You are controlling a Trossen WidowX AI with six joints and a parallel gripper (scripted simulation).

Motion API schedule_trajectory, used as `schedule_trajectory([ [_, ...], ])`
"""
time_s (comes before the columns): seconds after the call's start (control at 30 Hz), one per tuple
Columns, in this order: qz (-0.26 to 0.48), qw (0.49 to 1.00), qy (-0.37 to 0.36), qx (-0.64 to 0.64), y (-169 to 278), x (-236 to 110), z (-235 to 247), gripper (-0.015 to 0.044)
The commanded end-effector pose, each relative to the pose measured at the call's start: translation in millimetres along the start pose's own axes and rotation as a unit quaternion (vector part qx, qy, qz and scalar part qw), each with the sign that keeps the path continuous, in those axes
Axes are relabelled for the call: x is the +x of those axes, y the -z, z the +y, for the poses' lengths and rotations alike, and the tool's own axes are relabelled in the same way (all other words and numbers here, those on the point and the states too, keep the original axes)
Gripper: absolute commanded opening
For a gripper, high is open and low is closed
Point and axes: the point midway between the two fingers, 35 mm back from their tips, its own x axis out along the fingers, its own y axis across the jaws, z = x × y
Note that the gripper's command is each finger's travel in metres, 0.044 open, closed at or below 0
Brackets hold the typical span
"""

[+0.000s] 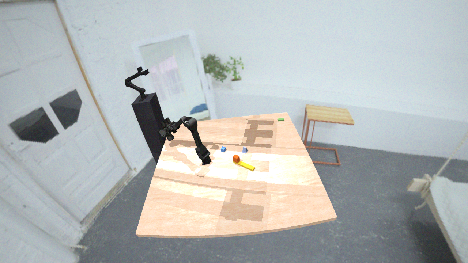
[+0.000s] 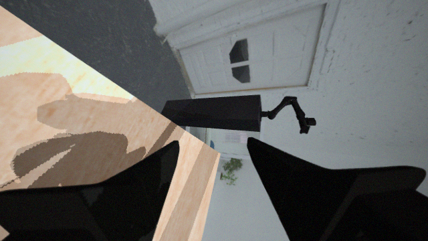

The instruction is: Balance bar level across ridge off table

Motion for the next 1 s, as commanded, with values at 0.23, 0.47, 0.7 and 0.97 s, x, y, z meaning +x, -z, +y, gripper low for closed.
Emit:
schedule_trajectory([
  [0.23,0.068,0.994,-0.009,0.08,70.7,-6.5,-5.3,0.0315],
  [0.47,0.116,0.983,-0.016,0.14,119.0,-14.4,-4.8,0.0315],
  [0.7,0.162,0.966,-0.021,0.199,165.6,-26.8,-1.6,0.0315],
  [0.97,0.213,0.939,-0.022,0.268,216.8,-46.1,5.2,0.0315],
])
